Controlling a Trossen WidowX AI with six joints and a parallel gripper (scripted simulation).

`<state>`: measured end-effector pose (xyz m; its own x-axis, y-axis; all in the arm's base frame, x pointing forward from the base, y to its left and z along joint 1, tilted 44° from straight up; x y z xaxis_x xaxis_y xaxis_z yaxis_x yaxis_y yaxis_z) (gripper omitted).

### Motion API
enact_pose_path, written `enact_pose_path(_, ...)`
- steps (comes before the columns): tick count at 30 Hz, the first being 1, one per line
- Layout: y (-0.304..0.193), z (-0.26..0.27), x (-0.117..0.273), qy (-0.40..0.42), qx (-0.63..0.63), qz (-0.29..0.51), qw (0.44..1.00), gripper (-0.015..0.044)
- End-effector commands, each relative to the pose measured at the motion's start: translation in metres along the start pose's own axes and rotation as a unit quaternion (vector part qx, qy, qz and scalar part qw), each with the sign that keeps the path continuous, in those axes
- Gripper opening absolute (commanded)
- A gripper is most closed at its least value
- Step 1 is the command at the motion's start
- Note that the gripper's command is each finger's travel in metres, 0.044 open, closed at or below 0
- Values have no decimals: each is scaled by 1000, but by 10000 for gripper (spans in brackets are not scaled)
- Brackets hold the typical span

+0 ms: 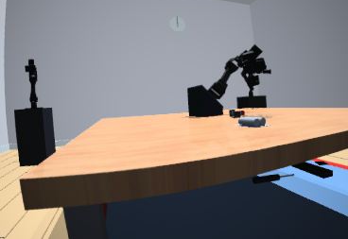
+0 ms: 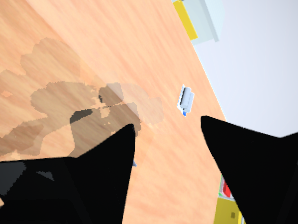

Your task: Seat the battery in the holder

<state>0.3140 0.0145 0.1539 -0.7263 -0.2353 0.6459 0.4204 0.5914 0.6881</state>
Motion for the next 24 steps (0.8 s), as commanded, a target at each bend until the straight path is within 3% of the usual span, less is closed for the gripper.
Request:
enact_pose_path(1, -54, 55, -15, 203, 77, 69, 974, 232)
enact_pose_path(8, -90, 122, 8, 452, 89, 33, 887, 232)
enact_pose_path(24, -90, 126, 10, 465, 87, 27, 881, 232)
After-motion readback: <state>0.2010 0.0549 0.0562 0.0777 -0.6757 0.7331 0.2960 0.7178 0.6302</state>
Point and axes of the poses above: the point midway between the two fingers, 35 mm back from their tips, its own x axis back along the fingers, its own z axis across the jaws, y = z × x, the point moved 1 cm from there along x, back along the fingers, and after that the axes turned 6 degrees about x, right-handed, at the moved point
